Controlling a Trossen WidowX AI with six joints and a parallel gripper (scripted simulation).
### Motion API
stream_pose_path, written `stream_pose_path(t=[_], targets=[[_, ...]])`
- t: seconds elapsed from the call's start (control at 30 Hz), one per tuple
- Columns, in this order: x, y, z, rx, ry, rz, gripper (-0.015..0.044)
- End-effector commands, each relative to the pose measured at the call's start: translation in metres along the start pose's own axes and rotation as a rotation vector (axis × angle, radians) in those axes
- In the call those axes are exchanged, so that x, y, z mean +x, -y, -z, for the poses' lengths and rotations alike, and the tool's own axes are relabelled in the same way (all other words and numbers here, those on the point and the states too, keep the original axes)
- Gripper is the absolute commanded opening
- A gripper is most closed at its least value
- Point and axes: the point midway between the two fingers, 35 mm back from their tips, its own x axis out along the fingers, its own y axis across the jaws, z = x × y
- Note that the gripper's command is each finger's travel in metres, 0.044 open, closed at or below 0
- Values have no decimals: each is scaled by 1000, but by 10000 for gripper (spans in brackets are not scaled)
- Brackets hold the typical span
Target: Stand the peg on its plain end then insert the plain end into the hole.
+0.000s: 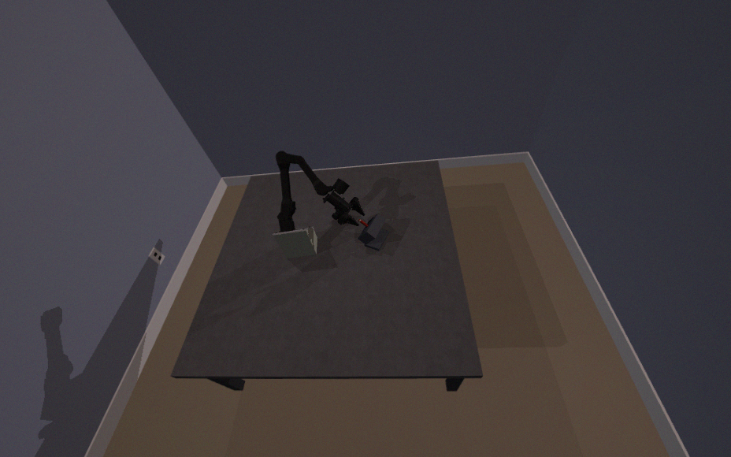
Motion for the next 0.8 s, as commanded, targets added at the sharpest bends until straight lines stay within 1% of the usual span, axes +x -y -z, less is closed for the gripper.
stream_pose_path(t=[0.0, 0.77], targets=[[-6, 2, 1, -5, -1, 7, 440], [-27, 2, 3, -3, -1, 4, 440]])
